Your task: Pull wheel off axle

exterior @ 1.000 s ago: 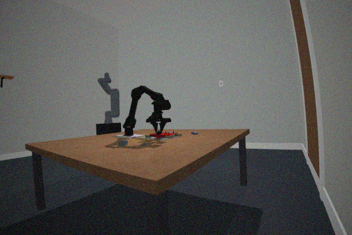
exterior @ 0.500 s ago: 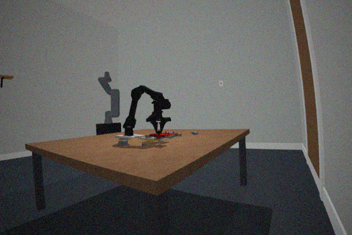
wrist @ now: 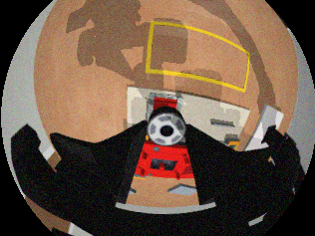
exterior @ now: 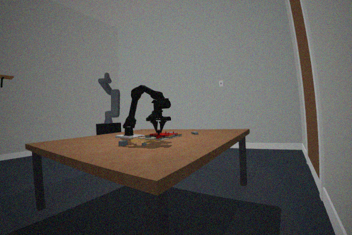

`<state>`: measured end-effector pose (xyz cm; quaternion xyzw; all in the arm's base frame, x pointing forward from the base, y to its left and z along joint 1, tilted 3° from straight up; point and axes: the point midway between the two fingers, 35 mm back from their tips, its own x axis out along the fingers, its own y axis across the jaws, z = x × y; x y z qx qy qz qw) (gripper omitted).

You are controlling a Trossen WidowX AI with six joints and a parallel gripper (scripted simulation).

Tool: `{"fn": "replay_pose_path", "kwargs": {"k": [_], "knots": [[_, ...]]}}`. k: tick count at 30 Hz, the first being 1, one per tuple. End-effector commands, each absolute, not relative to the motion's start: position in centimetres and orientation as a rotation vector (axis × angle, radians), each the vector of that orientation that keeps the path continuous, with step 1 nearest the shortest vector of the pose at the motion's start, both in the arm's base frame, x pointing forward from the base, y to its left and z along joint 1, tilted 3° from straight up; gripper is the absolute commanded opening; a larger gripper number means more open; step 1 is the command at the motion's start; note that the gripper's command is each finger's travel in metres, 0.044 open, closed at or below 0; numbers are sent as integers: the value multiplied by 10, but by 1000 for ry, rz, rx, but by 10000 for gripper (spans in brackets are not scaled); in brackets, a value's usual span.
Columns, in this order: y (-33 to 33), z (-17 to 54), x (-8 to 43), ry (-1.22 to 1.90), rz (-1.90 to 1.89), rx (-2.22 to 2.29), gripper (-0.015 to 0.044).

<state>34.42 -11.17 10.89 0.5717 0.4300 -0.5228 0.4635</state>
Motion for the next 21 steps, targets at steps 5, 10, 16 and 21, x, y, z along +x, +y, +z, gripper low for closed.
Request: {"fn": "replay_pose_path", "kwargs": {"k": [5,10,16,21], "knots": [[-112,113,345,1053,-1282,1406,0],[-112,115,344,1052,-1282,1407,0],[-112,117,344,1052,-1281,1407,0],[-112,119,344,1052,-1281,1407,0]]}}
